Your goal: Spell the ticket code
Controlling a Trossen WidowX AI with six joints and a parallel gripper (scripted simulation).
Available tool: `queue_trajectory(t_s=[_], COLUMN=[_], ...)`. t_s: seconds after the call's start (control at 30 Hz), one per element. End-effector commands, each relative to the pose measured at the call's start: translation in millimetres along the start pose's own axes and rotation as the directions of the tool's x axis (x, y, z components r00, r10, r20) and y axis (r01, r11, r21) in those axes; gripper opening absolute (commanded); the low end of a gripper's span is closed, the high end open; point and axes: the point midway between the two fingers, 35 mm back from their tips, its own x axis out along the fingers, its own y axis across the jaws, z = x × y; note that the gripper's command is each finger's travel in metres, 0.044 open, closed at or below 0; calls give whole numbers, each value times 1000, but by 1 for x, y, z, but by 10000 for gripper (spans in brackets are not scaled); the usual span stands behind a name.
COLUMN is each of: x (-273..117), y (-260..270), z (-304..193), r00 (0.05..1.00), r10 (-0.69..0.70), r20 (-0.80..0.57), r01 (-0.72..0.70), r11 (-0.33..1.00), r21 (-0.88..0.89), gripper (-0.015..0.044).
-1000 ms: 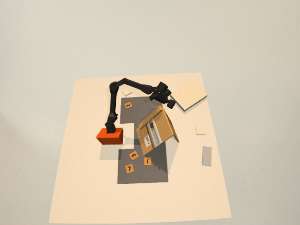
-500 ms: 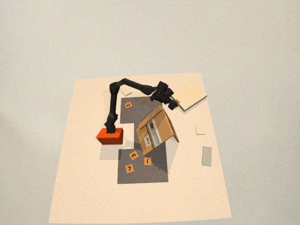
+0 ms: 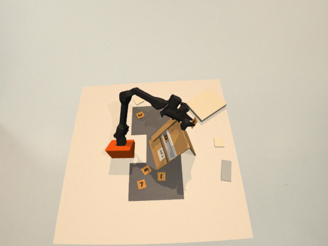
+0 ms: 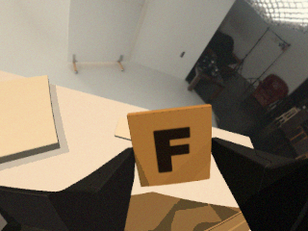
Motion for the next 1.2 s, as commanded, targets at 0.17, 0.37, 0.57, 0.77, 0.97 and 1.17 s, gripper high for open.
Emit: queue_trajectory(t_s=[0.17, 0.37, 0.57, 0.77, 0.97, 1.17], x=[-13, -30, -22, -15, -17, -14], y=[-65, -92, -110, -129, -143, -156], z=[-31, -40, -70, -105, -135, -168], r00=[995, 995, 992, 985, 976, 967], r10=[-80, -74, -16, 48, 54, 127], r20=[-59, -68, -121, -168, -211, -221], r01=[86, 82, 31, -28, -34, -103], r11=[989, 989, 992, 992, 995, 988], r21=[116, 127, 122, 120, 96, 115], gripper=[0, 0, 0, 0, 0, 0])
